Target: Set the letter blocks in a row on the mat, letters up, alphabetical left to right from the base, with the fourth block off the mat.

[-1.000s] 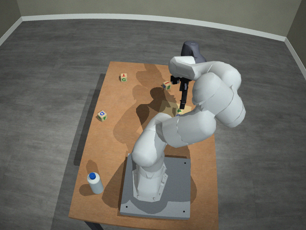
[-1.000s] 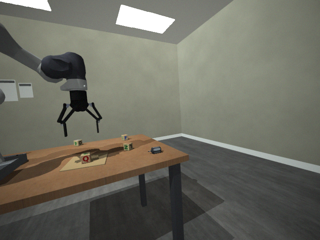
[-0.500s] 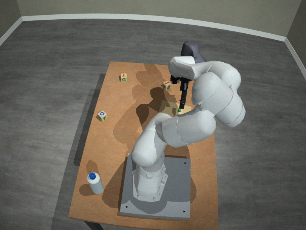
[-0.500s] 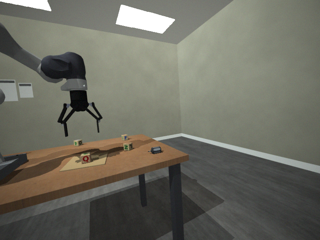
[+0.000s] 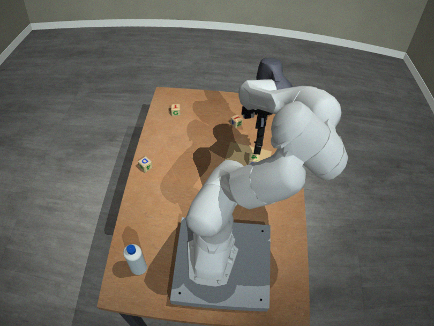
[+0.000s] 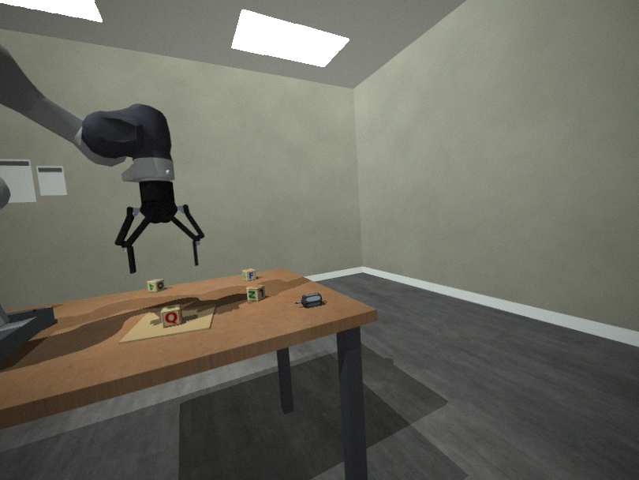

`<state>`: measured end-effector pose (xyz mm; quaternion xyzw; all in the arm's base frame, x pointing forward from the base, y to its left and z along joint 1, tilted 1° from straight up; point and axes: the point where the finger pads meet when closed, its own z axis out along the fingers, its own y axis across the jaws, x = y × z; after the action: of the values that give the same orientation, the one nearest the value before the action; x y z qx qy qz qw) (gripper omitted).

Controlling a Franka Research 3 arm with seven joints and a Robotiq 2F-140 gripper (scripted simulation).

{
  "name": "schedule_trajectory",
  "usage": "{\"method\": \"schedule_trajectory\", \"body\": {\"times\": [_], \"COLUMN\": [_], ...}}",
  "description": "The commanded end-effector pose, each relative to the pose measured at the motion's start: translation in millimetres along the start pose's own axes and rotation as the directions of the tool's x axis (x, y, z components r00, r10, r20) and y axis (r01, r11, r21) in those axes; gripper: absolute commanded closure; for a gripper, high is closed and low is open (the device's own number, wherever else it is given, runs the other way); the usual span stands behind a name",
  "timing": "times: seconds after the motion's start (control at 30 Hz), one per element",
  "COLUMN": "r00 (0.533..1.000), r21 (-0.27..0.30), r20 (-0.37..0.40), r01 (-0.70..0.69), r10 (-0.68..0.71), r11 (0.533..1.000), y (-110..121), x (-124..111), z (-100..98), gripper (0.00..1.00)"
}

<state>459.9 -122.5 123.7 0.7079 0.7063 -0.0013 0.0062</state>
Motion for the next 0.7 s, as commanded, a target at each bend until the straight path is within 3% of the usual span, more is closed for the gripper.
{"method": "schedule_trajectory", "body": {"times": [0.0, 0.67], "r00": [0.990, 0.919], "r21": [0.002, 0.009], "r20": [-0.005, -0.007], "r01": [-0.138, -0.393], "r10": [0.138, 0.393], "r11": [0.990, 0.919], "y": [-0.5, -1.6], "x": [3.0, 5.6], "z": [1.5, 5.3], "gripper": [0.00, 0.00]}}
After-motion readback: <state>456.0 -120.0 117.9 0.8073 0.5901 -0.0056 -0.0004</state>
